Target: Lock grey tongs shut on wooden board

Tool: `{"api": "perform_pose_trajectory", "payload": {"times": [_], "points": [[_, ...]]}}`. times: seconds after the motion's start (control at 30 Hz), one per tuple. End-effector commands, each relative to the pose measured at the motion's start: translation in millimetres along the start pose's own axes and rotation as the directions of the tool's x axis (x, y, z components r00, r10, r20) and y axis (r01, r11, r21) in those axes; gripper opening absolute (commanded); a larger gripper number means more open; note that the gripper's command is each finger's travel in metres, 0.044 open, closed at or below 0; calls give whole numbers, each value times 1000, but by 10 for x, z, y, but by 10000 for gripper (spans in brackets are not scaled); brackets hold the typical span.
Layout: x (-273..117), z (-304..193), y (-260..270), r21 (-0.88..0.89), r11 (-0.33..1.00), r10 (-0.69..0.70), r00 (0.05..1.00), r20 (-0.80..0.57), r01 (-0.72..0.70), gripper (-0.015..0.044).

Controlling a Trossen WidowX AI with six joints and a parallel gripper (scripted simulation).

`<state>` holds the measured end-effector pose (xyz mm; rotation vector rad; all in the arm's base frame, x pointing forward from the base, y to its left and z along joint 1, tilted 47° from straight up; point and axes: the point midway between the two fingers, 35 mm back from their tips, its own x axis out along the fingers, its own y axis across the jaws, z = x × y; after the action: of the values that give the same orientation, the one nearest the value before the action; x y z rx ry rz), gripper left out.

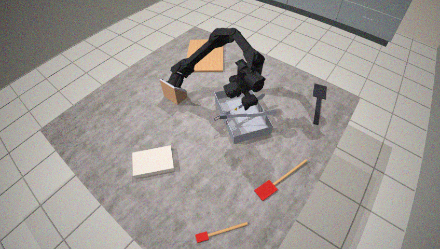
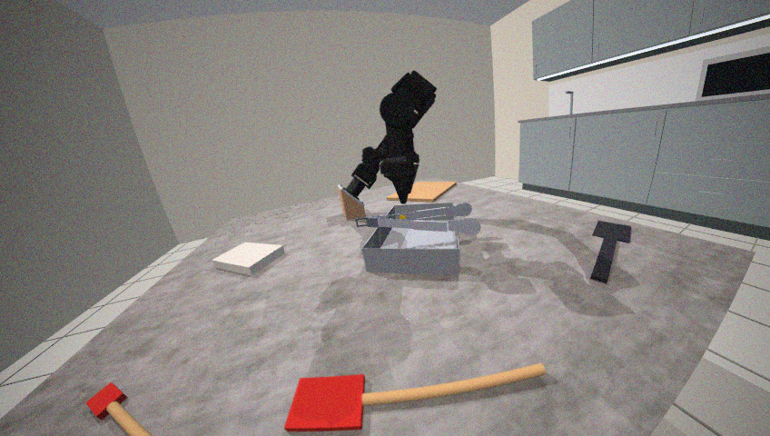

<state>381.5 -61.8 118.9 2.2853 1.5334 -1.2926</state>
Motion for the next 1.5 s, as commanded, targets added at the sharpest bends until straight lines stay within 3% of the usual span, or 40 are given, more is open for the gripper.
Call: {"api": "perform_pose_trajectory", "payload": {"times": [0.0,1.47], "points": [[2,-3,2,6,1000,-3,1000,-2,3,440],[674,-21,35,6,1000,-1,1000,-2,1,440]]}}
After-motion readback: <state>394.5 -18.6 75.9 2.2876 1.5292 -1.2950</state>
